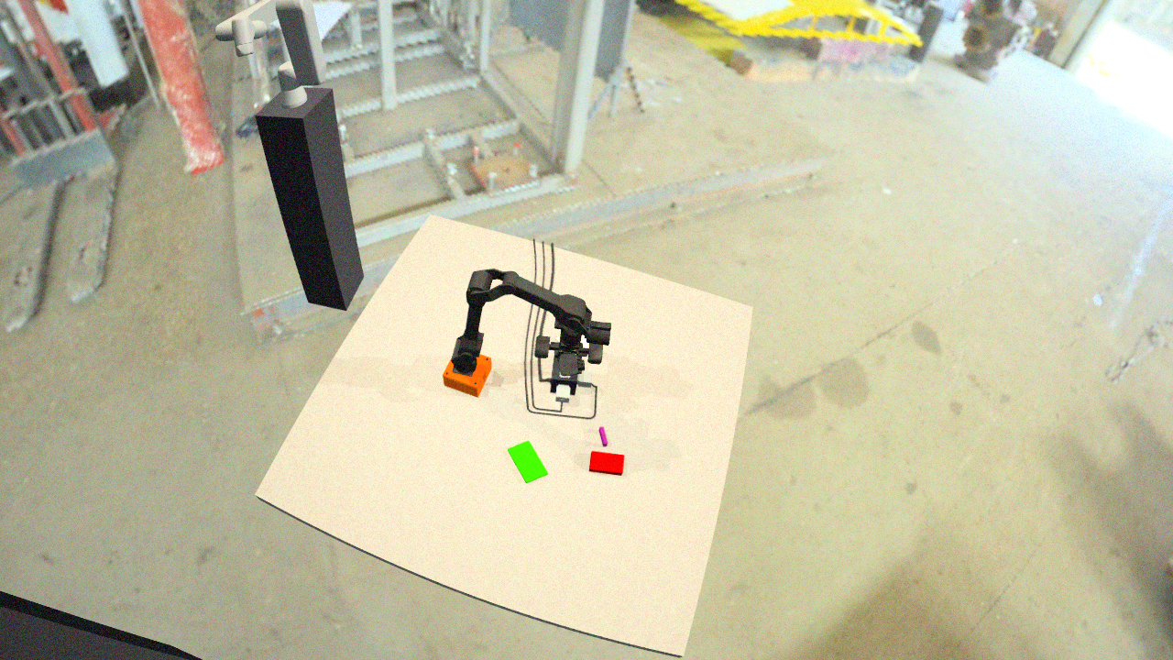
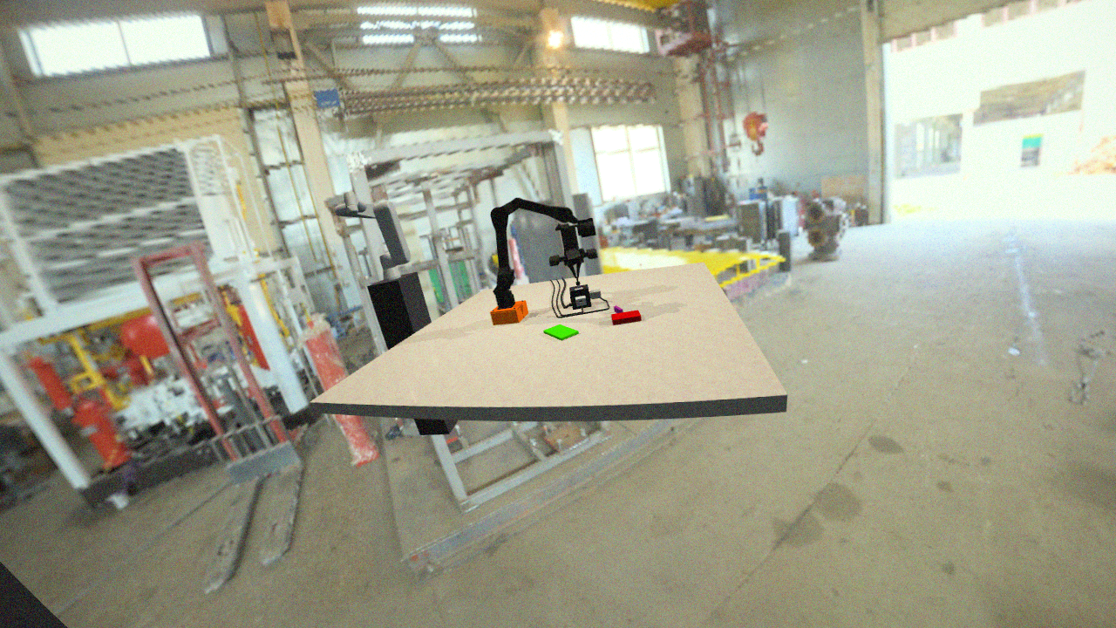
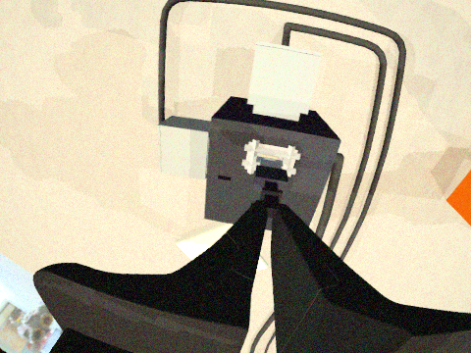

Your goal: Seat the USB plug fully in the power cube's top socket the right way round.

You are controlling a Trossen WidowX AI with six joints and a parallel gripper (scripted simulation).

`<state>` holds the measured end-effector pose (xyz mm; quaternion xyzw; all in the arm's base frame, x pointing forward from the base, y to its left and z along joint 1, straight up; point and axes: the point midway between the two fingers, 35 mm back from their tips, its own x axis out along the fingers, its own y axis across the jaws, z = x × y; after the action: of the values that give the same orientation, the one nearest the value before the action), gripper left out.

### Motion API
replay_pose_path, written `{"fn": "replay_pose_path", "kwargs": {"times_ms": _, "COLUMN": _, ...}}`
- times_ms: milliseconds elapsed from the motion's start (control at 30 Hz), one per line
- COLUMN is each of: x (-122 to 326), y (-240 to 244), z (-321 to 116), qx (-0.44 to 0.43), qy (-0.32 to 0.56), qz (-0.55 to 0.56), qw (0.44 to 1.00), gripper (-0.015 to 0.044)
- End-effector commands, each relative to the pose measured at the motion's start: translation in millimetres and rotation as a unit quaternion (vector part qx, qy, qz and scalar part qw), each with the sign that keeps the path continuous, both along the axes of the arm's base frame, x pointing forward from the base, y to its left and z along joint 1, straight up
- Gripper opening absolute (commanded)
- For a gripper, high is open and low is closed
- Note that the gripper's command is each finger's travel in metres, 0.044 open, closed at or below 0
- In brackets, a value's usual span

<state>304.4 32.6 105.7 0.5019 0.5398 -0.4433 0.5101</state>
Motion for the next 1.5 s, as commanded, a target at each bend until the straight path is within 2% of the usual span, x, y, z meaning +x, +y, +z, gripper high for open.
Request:
{"fn": "replay_pose_path", "kwargs": {"times_ms": 0, "x": -0.1, "y": 0.5, "z": -2.2, "qx": 0.002, "qy": 0.002, "qz": 0.002, "qw": 1.0, "gripper": 0.0}}
{"fn": "replay_pose_path", "kwargs": {"times_ms": 1467, "x": 0.0, "y": 0.5, "z": -7.5, "qx": 0.002, "qy": 0.002, "qz": 0.002, "qw": 1.0, "gripper": 0.0}}
